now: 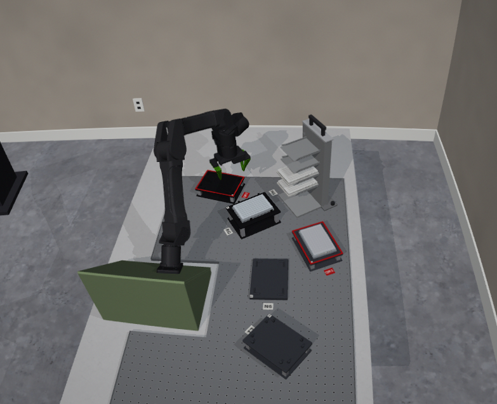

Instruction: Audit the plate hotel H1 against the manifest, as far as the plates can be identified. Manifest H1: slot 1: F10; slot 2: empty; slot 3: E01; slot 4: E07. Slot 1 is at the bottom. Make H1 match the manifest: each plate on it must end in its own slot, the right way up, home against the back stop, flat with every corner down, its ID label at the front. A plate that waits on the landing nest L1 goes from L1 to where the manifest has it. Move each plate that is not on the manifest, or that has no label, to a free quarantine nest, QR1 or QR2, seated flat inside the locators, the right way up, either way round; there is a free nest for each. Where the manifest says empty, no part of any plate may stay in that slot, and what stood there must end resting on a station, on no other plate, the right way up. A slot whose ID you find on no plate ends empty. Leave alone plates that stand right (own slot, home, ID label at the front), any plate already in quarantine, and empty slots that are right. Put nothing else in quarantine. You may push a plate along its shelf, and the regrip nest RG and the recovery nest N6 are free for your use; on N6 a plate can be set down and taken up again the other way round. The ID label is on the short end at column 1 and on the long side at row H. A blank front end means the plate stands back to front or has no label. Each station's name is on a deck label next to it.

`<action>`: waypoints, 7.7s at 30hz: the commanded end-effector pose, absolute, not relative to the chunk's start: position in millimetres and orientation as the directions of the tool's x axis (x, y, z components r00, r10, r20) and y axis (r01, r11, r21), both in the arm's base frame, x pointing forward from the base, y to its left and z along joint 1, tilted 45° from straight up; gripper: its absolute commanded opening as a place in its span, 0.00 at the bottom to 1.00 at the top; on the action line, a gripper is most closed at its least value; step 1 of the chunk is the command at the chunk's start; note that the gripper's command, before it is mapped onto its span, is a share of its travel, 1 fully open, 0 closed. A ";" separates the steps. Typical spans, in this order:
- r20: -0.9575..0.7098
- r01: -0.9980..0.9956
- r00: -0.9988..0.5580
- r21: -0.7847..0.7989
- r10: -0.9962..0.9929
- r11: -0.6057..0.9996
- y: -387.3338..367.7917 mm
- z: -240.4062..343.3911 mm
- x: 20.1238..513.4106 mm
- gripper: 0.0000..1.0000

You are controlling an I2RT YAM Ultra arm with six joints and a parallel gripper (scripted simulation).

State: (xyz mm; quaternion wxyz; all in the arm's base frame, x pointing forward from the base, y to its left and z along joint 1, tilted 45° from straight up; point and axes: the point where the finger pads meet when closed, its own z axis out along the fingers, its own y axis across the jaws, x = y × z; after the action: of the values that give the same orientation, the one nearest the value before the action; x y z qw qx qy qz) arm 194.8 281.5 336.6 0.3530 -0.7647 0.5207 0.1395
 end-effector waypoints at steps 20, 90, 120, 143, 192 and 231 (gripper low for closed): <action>-0.584 -0.891 0.424 -0.406 -0.692 -0.203 259.1 362.5 188.7 1.00; -0.583 -0.894 0.420 -0.397 -0.696 -0.207 185.9 436.3 172.4 1.00; -0.668 -0.970 0.168 -0.242 -0.725 -0.002 158.6 392.1 200.9 1.00; -0.668 -0.969 0.166 -0.247 -0.725 0.005 163.6 376.4 209.5 1.00; -0.667 -0.969 0.159 -0.245 -0.728 0.014 164.4 370.8 212.9 1.00; -0.404 -0.422 -0.892 0.580 -0.204 0.697 139.1 261.2 262.2 1.00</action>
State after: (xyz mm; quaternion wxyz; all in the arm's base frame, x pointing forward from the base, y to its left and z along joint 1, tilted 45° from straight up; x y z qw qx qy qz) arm 258.2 140.2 255.6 0.1411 -0.1809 0.9085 0.3492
